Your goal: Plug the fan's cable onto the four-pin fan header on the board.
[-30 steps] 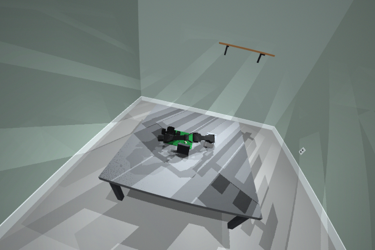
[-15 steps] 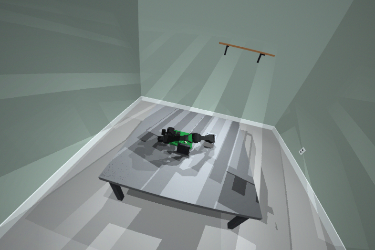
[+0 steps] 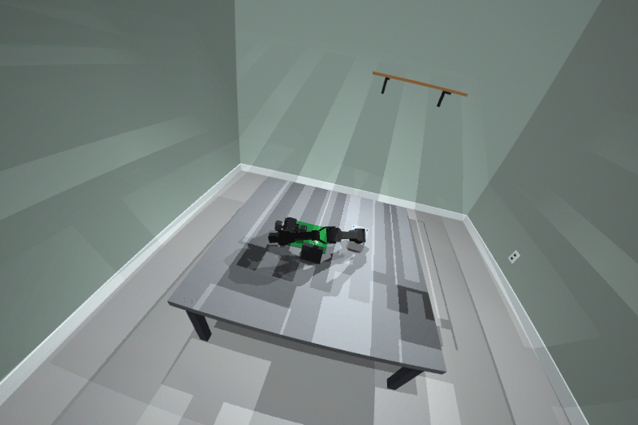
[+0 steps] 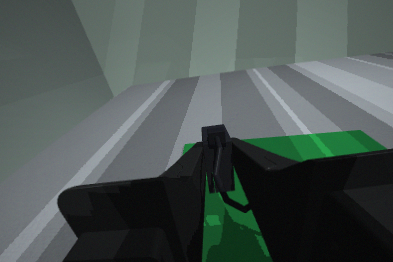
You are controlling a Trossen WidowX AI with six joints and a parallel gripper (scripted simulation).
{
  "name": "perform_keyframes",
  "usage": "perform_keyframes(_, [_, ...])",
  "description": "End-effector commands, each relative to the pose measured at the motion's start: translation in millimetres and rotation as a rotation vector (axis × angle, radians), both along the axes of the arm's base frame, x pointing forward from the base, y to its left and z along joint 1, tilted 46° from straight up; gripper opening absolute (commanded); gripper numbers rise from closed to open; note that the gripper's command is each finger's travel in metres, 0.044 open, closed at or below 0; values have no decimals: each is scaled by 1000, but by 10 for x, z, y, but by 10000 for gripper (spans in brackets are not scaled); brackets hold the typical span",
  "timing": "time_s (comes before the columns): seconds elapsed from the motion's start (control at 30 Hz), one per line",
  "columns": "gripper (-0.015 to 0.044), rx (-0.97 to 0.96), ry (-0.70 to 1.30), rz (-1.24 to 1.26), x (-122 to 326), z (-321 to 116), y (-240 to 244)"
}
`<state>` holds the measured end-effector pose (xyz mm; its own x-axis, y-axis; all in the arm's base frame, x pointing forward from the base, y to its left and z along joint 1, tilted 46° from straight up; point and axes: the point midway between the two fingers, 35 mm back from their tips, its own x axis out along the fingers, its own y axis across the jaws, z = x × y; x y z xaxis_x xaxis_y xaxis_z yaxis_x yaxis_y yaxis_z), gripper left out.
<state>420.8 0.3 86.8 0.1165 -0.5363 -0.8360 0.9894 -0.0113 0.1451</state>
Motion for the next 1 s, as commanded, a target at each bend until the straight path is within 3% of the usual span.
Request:
perform_keyframes(0.0, [0, 0, 2, -1, -7, -39, 33])
perform_keyframes(0.97, [0, 1, 2, -1, 10, -161, 163])
